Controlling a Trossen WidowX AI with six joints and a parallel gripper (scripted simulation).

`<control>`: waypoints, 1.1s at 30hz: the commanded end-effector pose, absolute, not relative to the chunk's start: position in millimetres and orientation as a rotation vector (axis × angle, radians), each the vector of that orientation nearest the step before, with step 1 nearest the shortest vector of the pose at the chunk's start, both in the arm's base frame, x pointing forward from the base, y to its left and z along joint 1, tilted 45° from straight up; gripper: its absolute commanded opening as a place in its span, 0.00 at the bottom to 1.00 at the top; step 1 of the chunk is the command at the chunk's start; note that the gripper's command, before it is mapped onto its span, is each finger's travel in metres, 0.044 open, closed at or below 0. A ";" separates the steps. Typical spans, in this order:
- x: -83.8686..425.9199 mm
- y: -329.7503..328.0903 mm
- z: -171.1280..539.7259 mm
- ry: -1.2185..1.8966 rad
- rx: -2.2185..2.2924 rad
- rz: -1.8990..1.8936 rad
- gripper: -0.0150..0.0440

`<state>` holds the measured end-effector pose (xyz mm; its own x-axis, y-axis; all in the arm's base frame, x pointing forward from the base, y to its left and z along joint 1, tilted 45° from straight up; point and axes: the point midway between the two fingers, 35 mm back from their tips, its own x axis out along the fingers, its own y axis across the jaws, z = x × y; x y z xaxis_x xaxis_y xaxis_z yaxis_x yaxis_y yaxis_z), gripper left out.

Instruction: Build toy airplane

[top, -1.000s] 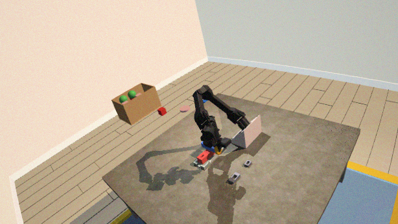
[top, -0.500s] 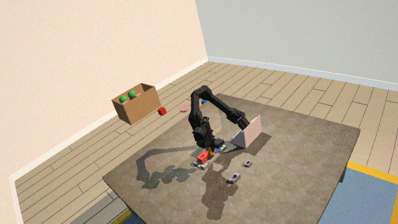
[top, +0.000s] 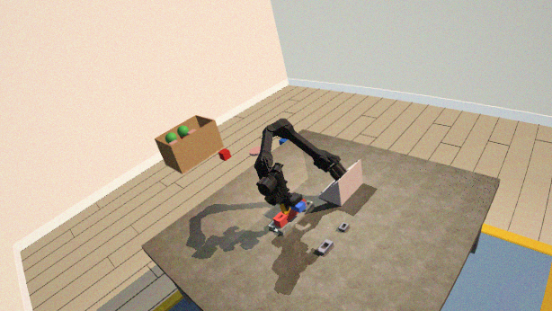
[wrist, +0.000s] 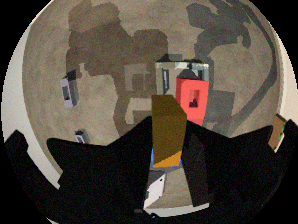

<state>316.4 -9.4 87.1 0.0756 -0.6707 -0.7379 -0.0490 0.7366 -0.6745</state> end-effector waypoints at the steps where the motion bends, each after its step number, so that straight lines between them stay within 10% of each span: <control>1: 318.5 -18.4 95.4 1.427 -0.635 -0.526 0.25; 33: 319.9 -53.0 116.6 1.423 -0.646 -0.566 0.36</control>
<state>319.5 -52.5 115.5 0.0701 -0.6994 -0.7113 -0.0222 0.7118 -0.7020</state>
